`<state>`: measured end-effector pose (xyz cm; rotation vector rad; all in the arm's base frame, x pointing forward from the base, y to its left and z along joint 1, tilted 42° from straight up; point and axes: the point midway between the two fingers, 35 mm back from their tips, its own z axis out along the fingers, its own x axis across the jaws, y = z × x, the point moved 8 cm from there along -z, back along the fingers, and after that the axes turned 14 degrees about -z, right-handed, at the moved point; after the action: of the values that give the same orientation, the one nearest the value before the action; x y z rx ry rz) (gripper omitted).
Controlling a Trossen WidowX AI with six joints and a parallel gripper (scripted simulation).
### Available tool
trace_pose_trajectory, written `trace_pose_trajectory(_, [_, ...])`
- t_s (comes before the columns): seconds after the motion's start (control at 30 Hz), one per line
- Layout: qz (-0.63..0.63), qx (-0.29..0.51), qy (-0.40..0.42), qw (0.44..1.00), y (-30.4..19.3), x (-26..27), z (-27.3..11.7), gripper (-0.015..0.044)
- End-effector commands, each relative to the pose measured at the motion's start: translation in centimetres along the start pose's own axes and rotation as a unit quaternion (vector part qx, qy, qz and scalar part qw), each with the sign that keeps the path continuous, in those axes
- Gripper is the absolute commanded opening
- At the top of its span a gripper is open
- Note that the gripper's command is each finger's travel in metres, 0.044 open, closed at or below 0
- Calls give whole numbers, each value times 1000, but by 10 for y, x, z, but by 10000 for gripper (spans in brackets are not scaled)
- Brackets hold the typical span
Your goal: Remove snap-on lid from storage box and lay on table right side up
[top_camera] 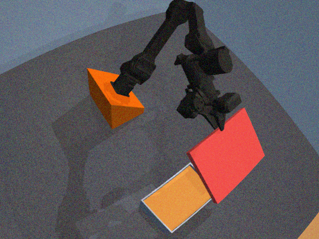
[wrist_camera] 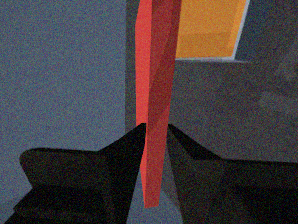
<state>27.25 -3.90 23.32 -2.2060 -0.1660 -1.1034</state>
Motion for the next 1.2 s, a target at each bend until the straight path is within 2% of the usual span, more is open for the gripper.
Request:
trace_pose_trajectory(0.0, [-4, -4, 5, 1000, -11, 4, -3, 0])
trace_pose_trajectory(1.17, [-2, -3, 6, 1000, -80, 17, -6, 0])
